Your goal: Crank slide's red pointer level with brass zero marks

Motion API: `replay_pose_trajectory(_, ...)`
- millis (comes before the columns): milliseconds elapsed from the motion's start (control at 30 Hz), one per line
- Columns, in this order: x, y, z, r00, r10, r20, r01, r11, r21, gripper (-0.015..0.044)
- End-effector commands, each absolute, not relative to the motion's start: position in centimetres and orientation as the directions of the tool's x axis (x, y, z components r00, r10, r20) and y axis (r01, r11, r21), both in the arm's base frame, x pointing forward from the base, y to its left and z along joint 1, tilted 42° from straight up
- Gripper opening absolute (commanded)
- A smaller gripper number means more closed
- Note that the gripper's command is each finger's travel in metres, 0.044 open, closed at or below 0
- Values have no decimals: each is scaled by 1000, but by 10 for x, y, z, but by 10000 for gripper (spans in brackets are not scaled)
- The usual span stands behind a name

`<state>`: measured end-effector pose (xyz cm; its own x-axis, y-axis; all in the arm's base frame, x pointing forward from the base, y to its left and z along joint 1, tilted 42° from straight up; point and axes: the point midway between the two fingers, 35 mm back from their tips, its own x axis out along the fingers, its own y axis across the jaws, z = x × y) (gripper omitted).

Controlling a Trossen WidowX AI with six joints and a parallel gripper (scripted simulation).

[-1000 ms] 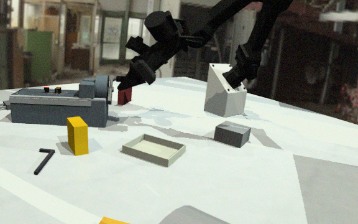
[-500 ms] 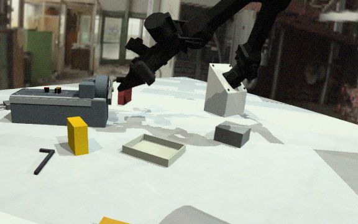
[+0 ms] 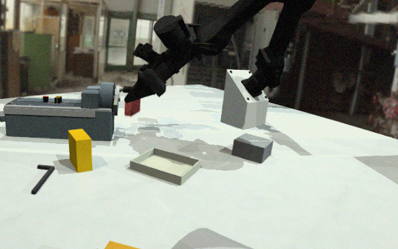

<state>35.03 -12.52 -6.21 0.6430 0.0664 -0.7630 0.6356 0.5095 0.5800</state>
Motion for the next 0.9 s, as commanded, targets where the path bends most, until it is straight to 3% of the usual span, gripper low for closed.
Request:
replay_pose_trajectory(0,348,-123,-71,630,65,-774,647,508,569,0)
replay_pose_trajectory(867,357,-99,-90,630,67,-774,647,507,570,0)
